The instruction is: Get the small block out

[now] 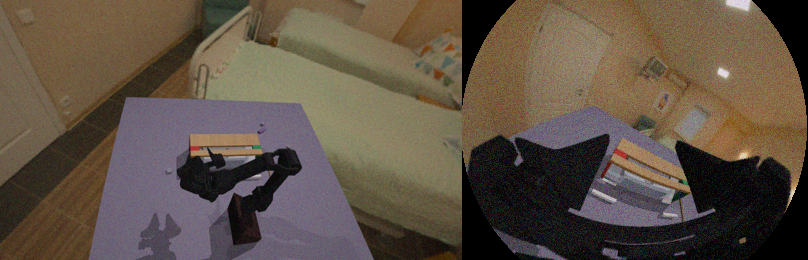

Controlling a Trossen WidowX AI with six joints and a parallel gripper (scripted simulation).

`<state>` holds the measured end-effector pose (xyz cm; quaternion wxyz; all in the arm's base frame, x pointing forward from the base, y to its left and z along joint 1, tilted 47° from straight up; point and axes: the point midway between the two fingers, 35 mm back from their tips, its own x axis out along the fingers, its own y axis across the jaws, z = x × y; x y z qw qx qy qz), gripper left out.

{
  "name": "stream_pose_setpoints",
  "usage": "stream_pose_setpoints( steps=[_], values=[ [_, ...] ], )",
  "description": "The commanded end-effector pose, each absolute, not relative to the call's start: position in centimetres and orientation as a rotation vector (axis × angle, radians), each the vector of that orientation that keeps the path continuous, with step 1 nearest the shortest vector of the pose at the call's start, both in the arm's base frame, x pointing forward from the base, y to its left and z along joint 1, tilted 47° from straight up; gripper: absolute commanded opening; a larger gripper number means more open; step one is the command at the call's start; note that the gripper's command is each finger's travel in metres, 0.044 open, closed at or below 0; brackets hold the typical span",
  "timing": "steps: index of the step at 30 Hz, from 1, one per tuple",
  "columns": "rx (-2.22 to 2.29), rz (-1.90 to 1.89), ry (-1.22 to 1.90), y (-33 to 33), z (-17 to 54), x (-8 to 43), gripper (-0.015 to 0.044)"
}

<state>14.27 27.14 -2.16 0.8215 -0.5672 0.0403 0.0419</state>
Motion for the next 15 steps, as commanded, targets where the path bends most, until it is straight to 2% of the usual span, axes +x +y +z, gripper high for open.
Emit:
stream_pose_setpoints(
  steps=[1,6,15],
  values=[
    [-1.222,0.086,0.096,27.1,-2.2,14.5,0.0400],
    [-1.592,0.029,0.415,25.0,-3.8,19.4,0.0400],
    [-2.035,0.129,1.274,16.7,-3.3,25.8,0.0400]
  ],
)
